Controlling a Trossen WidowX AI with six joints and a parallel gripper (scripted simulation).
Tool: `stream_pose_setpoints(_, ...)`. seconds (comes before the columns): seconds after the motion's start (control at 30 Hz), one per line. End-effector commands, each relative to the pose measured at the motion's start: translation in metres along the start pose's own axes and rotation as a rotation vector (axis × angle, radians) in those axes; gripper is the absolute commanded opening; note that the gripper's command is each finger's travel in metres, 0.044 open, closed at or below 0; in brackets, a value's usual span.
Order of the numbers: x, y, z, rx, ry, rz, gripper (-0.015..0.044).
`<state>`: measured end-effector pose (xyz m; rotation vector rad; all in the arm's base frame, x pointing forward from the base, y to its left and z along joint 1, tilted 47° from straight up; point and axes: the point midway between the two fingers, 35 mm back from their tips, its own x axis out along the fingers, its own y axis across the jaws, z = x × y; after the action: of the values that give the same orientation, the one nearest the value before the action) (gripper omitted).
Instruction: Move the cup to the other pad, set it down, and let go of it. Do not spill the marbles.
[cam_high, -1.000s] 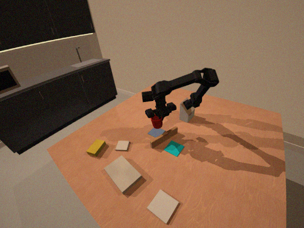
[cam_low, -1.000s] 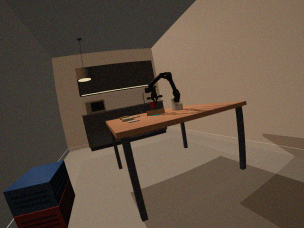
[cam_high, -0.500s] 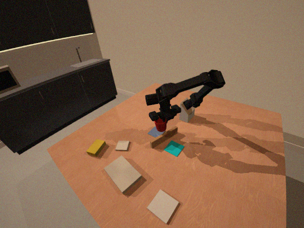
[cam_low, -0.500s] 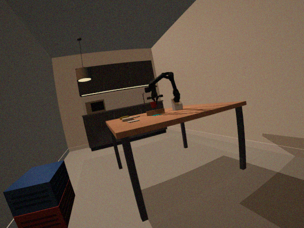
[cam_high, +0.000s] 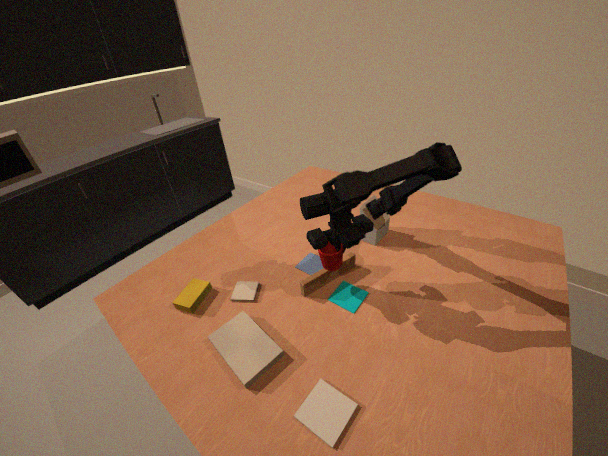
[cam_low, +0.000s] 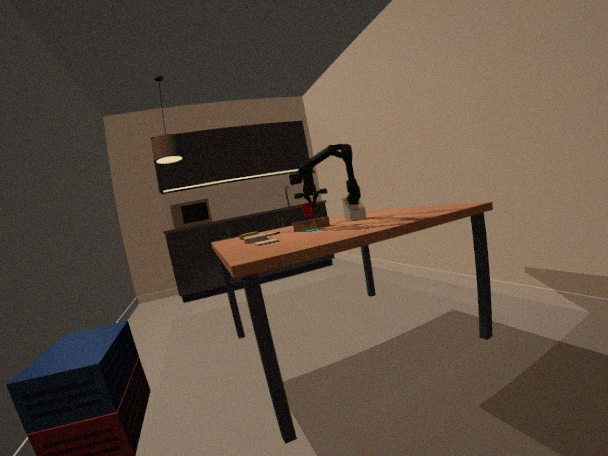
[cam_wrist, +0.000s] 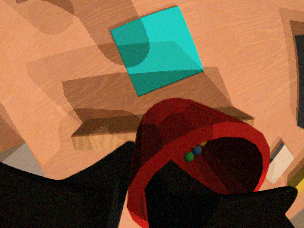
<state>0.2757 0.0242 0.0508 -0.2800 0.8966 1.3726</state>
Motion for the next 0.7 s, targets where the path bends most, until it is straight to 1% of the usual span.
stream_pose_setpoints(0.0, -0.001, 0.004, 0.014, 0.0, -0.004, -0.002, 0.0)
stream_pose_setpoints(0.67, -0.003, 0.02, 0.07, -0.001, -0.006, -0.001, 0.0)
